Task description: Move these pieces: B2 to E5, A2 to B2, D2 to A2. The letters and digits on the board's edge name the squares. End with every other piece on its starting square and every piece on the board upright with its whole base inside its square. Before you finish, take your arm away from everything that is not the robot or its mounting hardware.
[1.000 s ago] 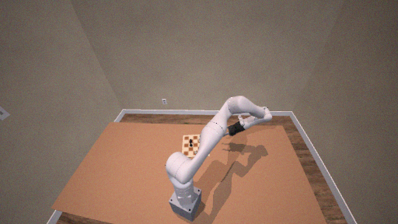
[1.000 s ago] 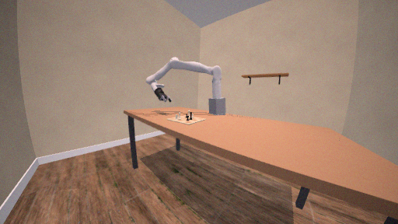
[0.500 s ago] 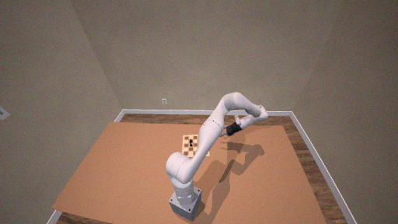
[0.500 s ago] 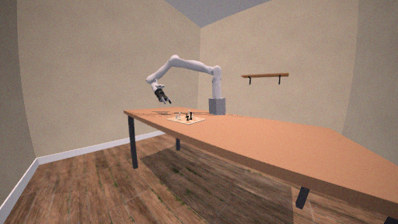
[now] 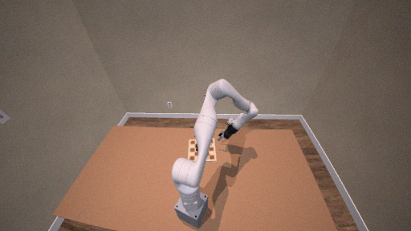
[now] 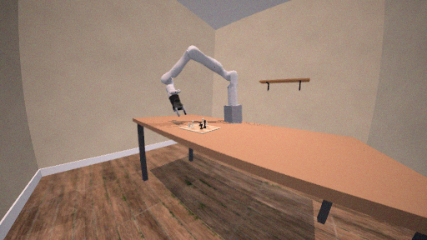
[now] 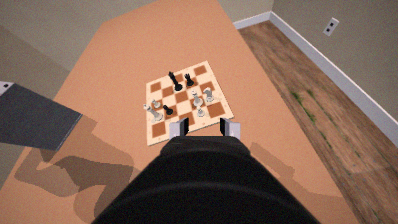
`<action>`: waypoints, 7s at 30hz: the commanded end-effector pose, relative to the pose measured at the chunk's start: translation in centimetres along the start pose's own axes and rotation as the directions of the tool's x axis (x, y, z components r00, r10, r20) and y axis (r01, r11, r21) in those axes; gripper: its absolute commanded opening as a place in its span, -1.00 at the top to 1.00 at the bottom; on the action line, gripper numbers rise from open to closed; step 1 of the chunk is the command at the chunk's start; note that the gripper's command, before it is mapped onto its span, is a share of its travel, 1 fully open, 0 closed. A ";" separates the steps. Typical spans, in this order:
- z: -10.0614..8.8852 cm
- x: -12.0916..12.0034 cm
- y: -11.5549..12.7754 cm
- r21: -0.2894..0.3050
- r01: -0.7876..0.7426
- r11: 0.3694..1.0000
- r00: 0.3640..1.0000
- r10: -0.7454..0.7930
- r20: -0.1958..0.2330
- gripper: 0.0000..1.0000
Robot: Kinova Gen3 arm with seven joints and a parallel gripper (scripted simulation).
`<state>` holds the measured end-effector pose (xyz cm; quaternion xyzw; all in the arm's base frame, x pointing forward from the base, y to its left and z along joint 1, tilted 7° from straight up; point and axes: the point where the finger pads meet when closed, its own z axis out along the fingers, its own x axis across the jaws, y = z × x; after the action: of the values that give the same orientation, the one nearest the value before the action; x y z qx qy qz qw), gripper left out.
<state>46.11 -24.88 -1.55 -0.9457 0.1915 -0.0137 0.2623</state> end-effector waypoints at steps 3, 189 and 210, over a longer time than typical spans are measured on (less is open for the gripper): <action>1.2 -0.3 -5.1 -0.100 -0.025 0.995 0.999 0.022 -0.027 -1.00; 2.2 -12.6 -8.8 -0.509 -0.107 0.854 0.979 0.002 -0.203 -1.00; 4.1 -12.3 -7.7 -0.504 0.612 0.610 0.773 -0.597 0.217 -1.00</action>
<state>37.87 -11.75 -0.26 -0.9901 -0.1321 -0.0296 -0.0378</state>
